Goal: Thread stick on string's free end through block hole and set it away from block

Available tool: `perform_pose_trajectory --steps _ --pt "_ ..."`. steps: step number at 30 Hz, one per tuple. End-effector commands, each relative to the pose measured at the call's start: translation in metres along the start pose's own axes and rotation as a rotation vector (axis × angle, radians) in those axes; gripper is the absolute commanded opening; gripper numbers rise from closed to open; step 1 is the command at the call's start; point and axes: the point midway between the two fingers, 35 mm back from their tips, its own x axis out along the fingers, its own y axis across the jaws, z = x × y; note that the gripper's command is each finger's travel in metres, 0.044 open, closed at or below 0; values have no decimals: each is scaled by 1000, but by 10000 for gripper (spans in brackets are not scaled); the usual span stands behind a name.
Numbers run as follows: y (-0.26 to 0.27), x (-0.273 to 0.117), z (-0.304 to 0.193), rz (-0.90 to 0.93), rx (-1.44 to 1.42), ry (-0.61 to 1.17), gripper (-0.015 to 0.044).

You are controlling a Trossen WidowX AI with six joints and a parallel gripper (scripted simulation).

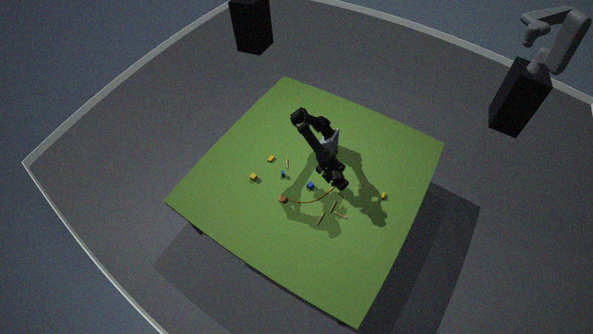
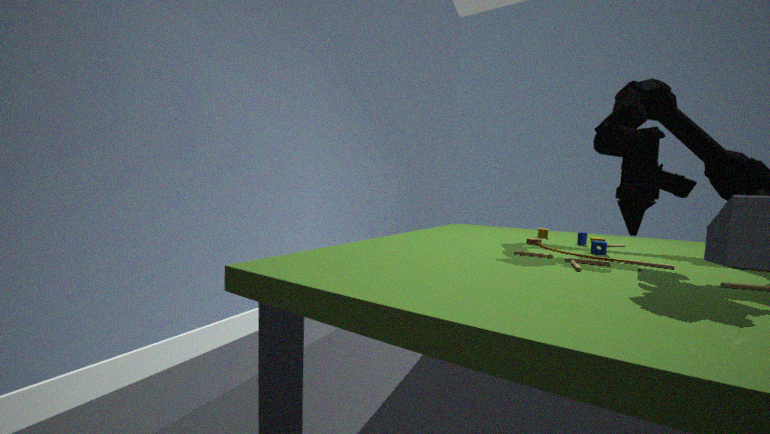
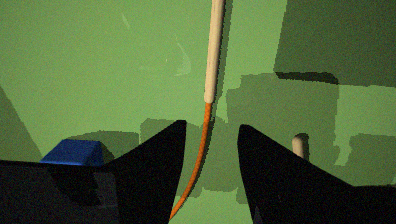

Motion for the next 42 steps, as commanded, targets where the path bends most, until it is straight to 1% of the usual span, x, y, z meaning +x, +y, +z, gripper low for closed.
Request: perform_pose_trajectory --steps 1,33,40,42 --pt "-1 5 0 -2 -4 -3 122" --pt "0 57 0 0 -4 -2 122" --pt "0 60 1 0 -4 -2 122" --pt "0 58 1 -2 1 -6 70"
